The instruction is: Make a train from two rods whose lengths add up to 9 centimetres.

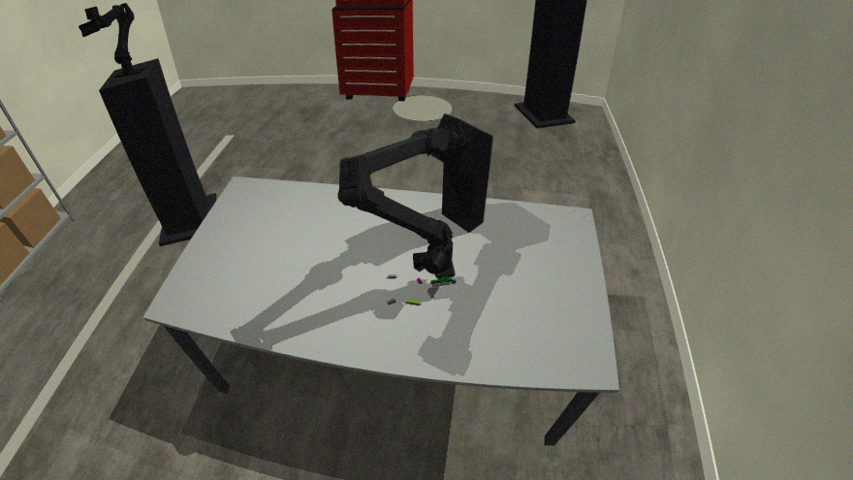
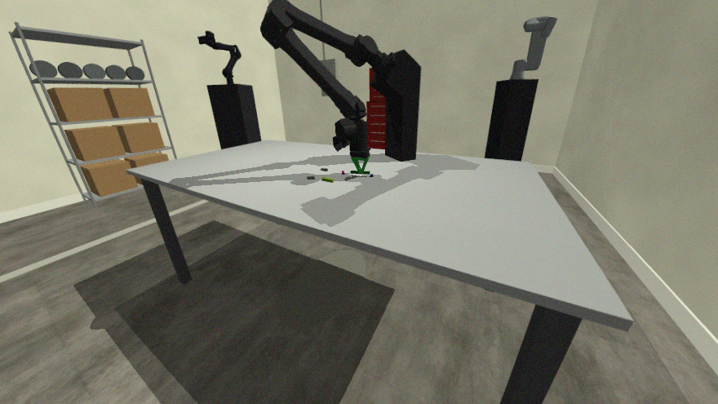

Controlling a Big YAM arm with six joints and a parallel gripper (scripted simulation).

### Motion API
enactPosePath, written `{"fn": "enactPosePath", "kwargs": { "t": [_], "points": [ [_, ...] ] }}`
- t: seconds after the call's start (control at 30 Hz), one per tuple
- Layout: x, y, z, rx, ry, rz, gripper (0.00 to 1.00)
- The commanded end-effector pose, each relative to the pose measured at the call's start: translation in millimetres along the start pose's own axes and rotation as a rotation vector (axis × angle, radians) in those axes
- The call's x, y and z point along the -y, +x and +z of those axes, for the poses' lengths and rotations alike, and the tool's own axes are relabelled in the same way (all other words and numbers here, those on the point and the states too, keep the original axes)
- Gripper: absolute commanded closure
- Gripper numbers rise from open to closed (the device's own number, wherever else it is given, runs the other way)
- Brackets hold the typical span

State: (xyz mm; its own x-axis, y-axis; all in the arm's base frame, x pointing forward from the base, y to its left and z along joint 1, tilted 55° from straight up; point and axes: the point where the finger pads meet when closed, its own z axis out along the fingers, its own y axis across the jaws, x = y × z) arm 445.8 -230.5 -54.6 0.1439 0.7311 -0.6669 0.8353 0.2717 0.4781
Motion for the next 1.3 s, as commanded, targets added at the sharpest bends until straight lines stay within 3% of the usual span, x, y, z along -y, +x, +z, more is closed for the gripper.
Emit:
{"fn": "enactPosePath", "kwargs": {
  "t": [0.0,1.27],
  "points": [
    [-7.4,2.2,-5.5,-0.003,-0.011,-0.003,0.96],
    [-2.0,7.1,-6.1,-0.01,-0.001,-0.008,0.96]
  ]
}}
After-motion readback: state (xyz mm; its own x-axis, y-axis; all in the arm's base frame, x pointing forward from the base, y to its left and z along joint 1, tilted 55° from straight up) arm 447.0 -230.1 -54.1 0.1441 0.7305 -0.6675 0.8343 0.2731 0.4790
